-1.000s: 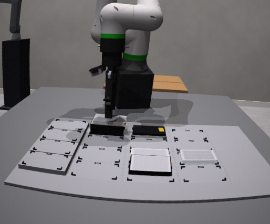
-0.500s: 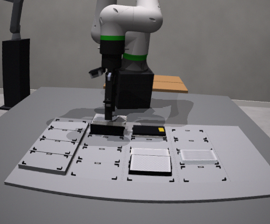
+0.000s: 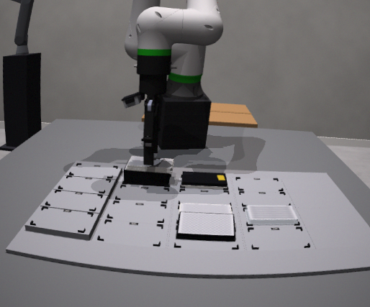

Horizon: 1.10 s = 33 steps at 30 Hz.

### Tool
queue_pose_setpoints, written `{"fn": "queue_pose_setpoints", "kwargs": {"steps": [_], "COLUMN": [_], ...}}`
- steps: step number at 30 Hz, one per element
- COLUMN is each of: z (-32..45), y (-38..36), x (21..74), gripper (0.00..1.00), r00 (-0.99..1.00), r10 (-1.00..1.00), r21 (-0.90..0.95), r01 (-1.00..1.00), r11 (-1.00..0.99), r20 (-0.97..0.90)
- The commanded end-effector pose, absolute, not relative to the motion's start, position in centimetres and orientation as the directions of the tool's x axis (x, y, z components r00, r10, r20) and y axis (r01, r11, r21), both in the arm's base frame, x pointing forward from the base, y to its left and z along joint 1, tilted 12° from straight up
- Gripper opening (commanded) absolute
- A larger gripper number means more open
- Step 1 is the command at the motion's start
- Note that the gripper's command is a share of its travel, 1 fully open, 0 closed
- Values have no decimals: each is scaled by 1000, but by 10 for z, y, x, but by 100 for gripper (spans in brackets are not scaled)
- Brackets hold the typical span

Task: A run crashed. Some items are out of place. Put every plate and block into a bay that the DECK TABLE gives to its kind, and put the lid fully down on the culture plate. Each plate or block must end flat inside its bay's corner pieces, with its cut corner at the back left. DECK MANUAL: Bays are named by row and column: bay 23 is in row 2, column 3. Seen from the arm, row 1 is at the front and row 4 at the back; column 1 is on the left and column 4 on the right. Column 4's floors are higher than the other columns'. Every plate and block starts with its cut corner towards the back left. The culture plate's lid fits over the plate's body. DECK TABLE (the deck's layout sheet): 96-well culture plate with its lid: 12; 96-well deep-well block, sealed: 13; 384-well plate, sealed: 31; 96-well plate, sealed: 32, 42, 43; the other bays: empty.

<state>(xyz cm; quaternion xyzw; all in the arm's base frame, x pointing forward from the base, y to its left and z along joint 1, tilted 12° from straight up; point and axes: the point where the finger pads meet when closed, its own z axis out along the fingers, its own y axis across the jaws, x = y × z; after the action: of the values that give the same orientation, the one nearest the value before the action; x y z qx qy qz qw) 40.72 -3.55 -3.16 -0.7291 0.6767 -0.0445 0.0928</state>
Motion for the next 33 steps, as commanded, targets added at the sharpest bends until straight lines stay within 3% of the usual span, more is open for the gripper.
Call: {"fn": "queue_pose_setpoints", "kwargs": {"steps": [1,33], "z": [-34,-50], "y": [-35,-34], "x": [408,411], "gripper": [70,68], "r00": [81,81], "r10": [-995,-995], "r21": [-197,-197], "r01": [-978,-978], "r11": [-67,-67], "r20": [-60,-60]}}
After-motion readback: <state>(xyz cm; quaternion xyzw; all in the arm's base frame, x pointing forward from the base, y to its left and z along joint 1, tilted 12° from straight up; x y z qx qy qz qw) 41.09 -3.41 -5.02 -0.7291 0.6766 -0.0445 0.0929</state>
